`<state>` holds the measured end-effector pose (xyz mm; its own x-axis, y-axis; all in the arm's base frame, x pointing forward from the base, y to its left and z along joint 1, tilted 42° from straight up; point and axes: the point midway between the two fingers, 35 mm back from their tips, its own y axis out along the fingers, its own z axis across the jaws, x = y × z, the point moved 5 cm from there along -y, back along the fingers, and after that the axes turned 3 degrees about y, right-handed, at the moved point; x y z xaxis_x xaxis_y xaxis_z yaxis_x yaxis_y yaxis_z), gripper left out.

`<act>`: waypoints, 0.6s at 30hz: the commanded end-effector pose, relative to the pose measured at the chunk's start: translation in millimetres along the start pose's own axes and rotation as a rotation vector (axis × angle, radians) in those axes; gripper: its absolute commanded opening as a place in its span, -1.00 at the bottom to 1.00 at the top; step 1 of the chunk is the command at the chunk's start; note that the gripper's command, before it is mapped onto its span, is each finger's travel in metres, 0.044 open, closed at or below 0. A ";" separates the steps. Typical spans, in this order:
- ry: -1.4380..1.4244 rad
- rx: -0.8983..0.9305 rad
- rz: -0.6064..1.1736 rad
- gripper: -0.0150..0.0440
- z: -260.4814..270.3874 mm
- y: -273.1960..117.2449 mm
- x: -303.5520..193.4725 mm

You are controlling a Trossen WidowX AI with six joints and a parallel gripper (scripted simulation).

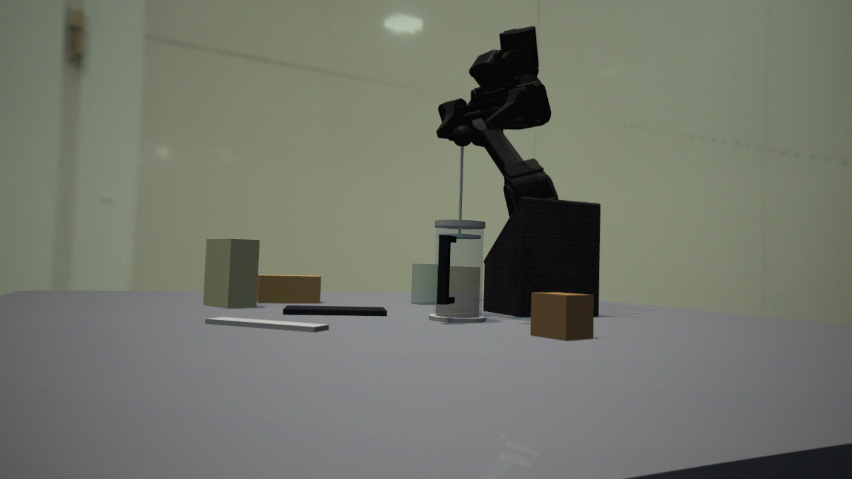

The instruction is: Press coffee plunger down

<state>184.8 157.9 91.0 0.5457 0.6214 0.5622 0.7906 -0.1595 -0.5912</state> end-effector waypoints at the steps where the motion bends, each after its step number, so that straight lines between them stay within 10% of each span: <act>1: -0.009 0.001 0.005 1.00 0.1 6.9 -3.3; 14: -0.009 0.001 0.005 -0.07 0.0 7.2 -3.3; 18: -0.009 0.001 0.005 -0.07 0.0 7.2 -3.3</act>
<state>188.8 155.0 85.5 0.5473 0.6255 0.5561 0.7882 -0.1619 -0.5937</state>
